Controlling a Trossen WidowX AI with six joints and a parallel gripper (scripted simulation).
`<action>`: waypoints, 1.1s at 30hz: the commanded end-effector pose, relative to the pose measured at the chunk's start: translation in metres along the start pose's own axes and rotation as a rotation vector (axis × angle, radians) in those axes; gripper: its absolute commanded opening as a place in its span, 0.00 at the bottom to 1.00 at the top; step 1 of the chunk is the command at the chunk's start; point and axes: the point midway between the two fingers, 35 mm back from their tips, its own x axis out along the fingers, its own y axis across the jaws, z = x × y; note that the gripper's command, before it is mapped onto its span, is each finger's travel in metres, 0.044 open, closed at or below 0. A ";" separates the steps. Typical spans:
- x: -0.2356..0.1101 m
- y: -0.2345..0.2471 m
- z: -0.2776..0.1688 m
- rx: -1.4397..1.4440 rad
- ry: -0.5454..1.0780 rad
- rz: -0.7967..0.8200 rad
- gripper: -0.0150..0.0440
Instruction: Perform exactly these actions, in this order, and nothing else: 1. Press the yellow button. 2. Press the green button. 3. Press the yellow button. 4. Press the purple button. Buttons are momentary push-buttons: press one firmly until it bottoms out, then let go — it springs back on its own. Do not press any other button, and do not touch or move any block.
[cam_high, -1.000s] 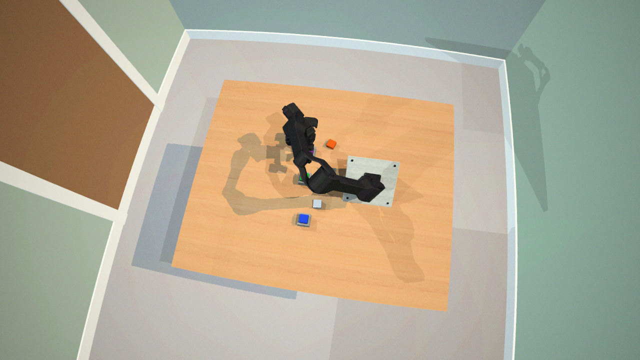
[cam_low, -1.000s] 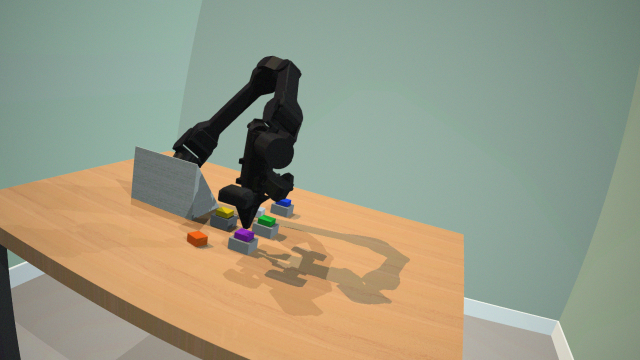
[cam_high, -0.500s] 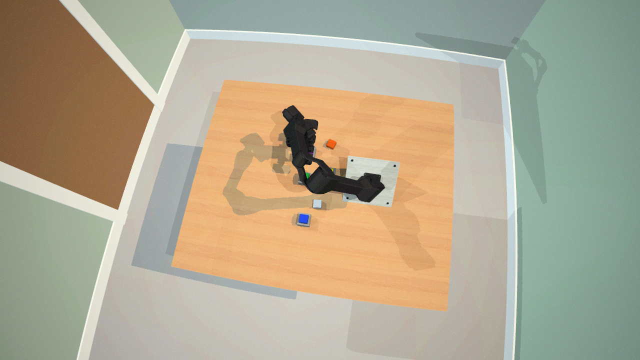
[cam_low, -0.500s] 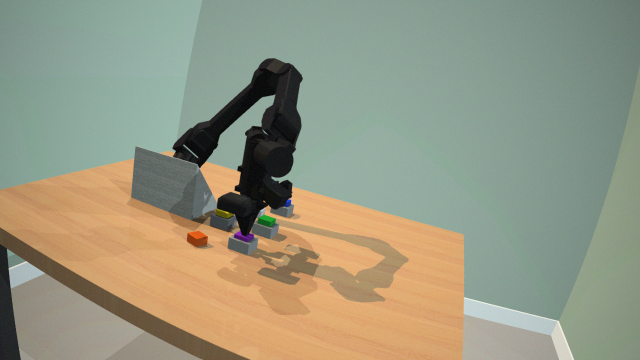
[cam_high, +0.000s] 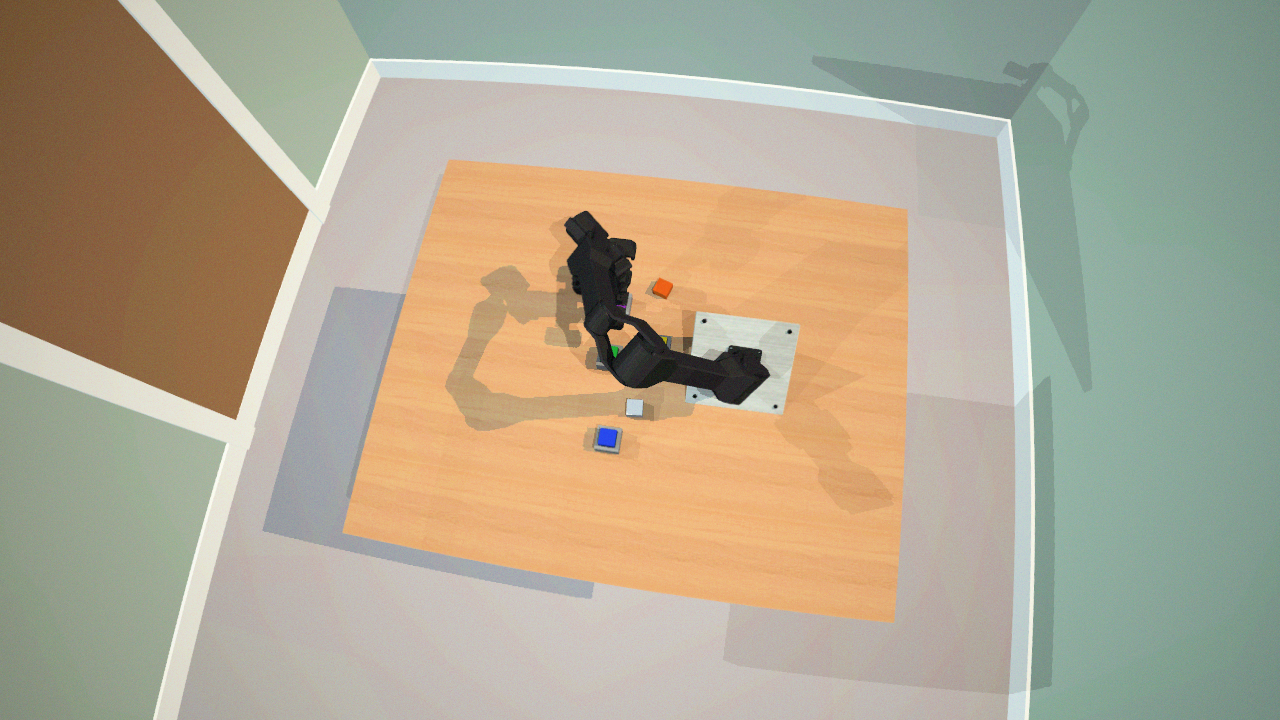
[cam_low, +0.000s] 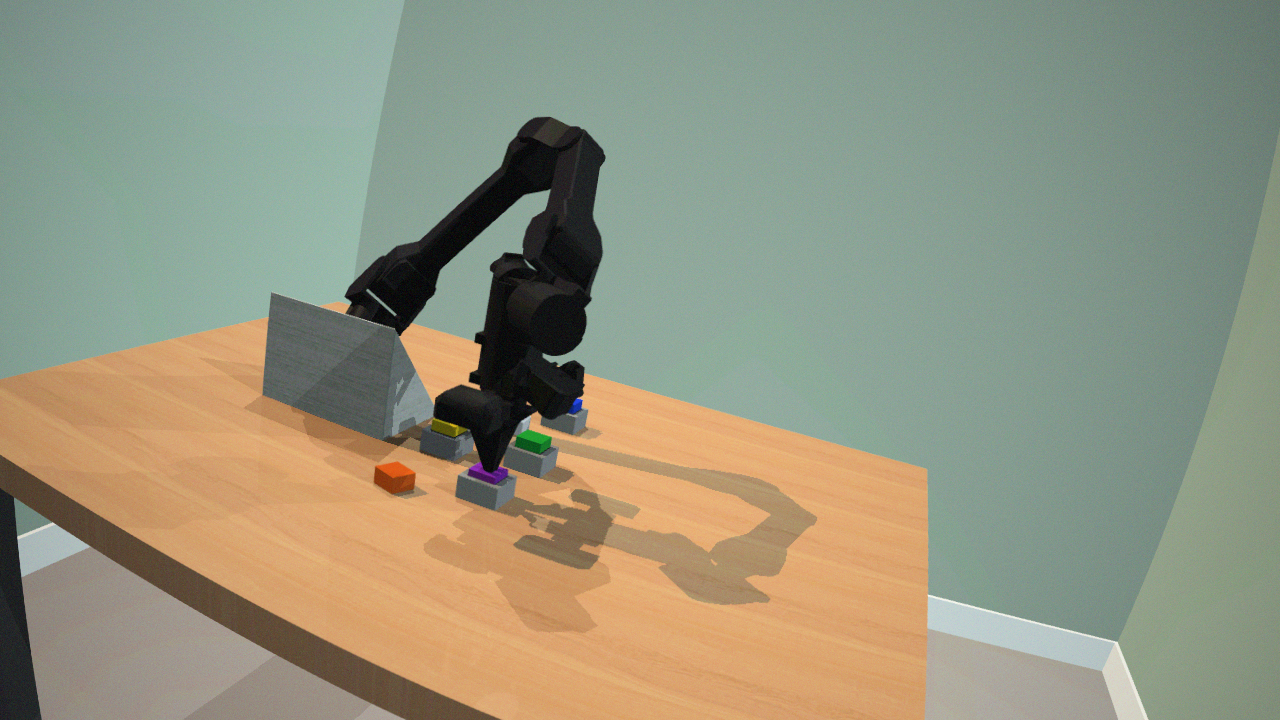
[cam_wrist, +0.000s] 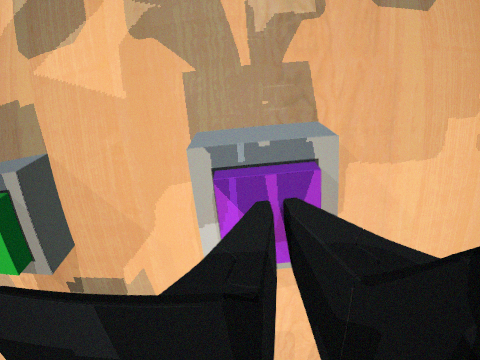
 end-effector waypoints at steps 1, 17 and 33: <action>-0.002 0.000 0.000 0.001 0.001 0.000 0.29; -0.052 0.070 0.021 -0.037 -0.004 -0.048 0.69; -0.094 0.297 -0.012 0.009 0.005 0.009 0.93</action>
